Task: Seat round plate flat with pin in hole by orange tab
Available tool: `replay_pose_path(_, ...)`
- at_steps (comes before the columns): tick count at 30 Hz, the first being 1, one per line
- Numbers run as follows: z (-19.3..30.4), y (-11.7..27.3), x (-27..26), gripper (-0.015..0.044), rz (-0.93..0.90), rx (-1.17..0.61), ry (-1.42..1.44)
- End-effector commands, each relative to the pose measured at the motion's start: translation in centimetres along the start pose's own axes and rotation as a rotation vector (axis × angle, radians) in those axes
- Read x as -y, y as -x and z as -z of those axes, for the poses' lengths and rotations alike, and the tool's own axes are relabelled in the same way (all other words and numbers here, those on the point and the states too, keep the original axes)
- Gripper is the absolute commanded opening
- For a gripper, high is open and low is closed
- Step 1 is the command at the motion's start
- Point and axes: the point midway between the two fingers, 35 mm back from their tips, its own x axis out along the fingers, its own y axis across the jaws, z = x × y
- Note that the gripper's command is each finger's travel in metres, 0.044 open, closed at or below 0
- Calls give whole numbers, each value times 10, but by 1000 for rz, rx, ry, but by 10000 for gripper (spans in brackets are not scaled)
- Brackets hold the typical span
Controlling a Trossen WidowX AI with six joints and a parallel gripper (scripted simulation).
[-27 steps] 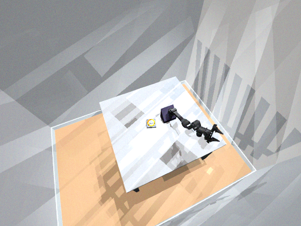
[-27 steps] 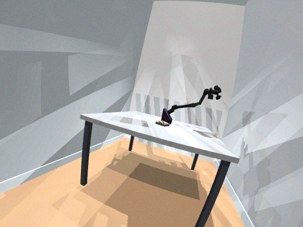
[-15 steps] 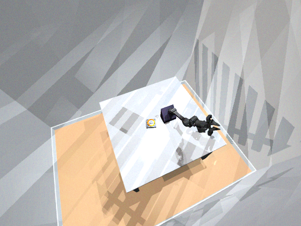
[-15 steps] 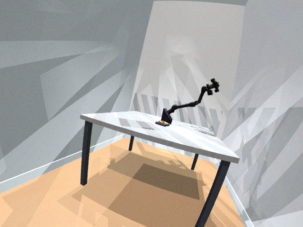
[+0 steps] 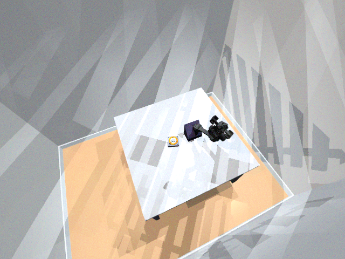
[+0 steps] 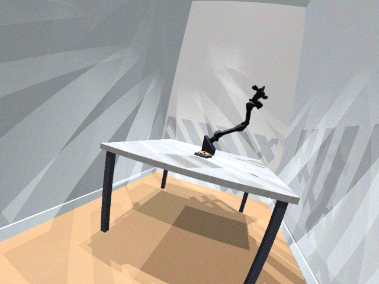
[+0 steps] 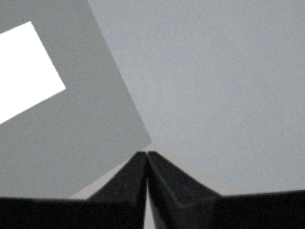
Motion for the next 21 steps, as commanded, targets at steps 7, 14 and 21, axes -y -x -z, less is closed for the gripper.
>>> replay_pose_path(7, -66, 45, -146, 0, -443, 171, -271)
replay_pose_path(14, -109, 96, -218, 0, -720, 246, -423)
replay_pose_path(21, -170, 184, -274, 0, -1068, 356, -608)
